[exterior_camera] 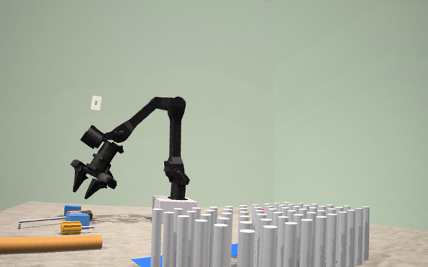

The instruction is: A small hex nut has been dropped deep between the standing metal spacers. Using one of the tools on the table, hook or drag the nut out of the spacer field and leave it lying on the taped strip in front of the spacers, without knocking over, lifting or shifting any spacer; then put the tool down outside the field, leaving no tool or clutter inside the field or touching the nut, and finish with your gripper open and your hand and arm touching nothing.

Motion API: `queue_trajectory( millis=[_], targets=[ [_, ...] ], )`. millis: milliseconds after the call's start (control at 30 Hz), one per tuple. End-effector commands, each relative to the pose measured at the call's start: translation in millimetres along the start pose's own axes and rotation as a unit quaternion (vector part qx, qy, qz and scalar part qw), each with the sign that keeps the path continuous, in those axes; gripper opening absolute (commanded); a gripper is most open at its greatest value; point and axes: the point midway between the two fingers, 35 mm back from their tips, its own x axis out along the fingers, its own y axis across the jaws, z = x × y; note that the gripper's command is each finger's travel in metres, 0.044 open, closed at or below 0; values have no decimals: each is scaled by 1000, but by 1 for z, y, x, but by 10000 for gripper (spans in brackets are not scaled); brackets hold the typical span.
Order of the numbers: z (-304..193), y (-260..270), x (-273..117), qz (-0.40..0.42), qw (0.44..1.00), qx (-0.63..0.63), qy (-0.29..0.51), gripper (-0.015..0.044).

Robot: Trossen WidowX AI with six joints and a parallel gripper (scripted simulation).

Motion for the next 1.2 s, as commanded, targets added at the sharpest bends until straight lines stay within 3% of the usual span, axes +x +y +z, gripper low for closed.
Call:
queue_trajectory(
  millis=[0,1167],
  targets=[
    [3,-2,3,-1,1000,3,-3,280],
    [24,-18,53,-1,1000,3,-3,280]
  ],
)
